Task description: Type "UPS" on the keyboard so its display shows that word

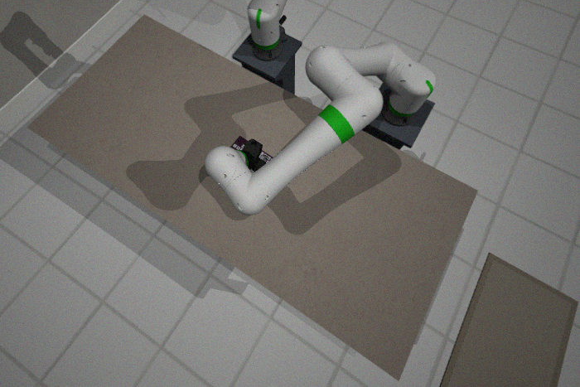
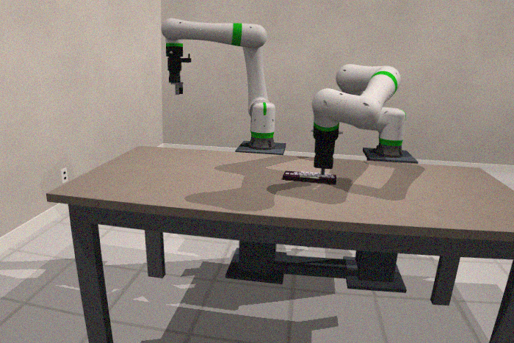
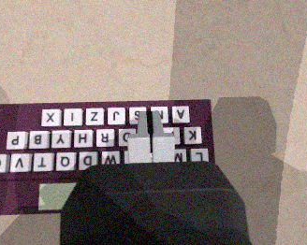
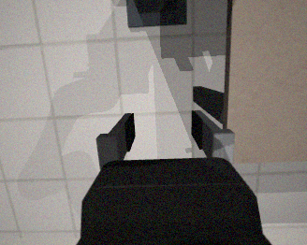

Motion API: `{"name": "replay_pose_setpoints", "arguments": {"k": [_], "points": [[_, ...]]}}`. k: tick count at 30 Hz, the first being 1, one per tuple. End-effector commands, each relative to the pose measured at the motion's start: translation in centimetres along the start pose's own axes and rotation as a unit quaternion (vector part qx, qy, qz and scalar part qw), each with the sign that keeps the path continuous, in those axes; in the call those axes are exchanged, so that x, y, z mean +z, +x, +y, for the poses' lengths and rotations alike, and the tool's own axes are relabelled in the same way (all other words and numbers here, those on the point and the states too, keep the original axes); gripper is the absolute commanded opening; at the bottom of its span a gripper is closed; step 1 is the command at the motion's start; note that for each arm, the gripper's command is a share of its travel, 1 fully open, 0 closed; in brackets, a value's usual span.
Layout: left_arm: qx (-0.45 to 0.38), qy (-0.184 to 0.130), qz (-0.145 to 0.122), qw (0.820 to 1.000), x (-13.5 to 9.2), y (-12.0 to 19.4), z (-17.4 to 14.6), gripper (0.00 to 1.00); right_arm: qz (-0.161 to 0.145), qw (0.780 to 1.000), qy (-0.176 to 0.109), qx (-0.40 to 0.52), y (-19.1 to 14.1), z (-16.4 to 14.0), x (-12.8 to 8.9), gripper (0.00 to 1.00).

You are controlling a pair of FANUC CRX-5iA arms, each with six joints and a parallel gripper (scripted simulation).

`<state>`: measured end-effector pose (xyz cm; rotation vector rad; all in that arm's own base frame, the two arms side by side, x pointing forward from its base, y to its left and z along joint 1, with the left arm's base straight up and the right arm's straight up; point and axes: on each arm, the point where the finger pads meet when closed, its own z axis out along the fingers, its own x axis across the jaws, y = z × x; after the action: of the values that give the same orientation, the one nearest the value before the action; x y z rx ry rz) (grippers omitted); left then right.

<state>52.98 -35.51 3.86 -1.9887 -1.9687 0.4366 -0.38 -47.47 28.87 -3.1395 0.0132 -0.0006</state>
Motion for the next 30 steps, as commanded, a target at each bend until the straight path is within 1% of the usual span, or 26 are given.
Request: {"name": "replay_pose_setpoints", "arguments": {"k": [1, 30], "points": [[0.000, -0.001, -0.001, 1.000, -0.12, -0.04, -0.01, 0.00, 0.000, 1.000, -0.001, 0.000, -0.02, 0.03, -0.10, 1.00], [0.000, -0.001, -0.001, 1.000, 0.12, -0.04, 0.10, 0.00, 0.000, 1.000, -0.001, 0.000, -0.02, 0.03, -0.10, 1.00]]}}
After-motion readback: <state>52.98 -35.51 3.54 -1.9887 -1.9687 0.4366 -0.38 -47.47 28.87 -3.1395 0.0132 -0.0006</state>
